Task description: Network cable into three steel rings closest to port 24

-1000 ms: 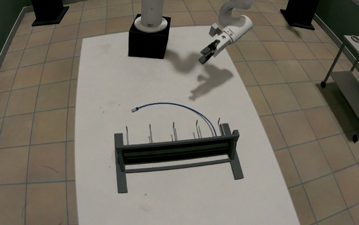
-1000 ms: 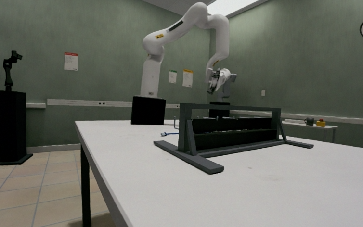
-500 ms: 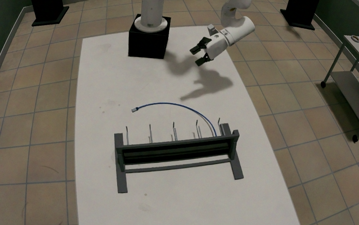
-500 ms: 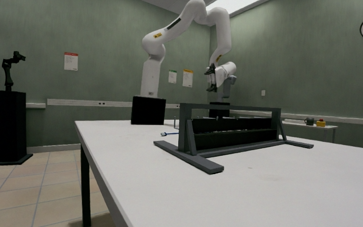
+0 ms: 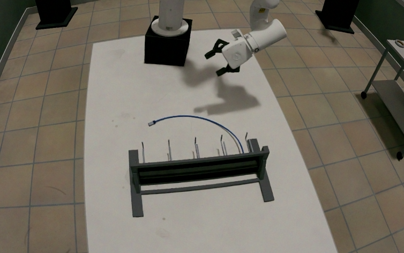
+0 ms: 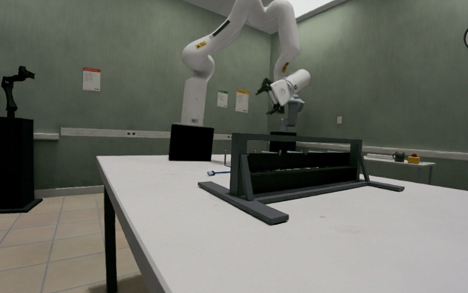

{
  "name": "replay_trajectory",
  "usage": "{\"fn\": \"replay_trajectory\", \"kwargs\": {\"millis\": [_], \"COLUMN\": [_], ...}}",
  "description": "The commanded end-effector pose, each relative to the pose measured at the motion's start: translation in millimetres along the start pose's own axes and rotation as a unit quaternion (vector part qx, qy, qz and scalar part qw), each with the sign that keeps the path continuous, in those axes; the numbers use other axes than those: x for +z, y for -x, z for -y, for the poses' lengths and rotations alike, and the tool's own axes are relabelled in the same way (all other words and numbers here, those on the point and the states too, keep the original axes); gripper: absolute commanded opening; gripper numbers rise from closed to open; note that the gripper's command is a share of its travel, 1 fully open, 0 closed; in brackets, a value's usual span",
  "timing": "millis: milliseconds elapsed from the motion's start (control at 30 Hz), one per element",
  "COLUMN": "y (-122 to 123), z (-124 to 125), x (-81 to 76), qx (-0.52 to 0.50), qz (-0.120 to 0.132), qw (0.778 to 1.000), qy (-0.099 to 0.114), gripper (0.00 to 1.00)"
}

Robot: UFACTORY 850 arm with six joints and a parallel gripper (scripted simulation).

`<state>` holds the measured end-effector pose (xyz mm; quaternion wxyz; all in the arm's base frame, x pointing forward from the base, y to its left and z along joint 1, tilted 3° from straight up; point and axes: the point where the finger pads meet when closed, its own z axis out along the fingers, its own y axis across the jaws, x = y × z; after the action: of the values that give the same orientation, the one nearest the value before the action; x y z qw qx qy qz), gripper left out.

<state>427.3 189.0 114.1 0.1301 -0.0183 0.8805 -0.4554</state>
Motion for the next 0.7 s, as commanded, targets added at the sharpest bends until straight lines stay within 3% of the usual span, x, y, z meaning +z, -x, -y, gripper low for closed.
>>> {"fn": "replay_trajectory", "kwargs": {"millis": [0,300,367,400,667], "y": [4.4,11.3,11.3,13.8,20.9], "z": [8.0,19.7,19.7,23.4,32.9], "x": [7.2,18.0,18.0,21.2,29.1], "qx": [0.076,0.195,0.195,0.233,0.329], "qz": [-0.034,-0.091,-0.091,-0.109,-0.155], "qw": [0.996,0.976,0.976,0.966,0.931], "qy": [0.013,0.025,0.025,0.028,0.031], "gripper": [1.00,1.00,1.00,1.00,1.00]}}
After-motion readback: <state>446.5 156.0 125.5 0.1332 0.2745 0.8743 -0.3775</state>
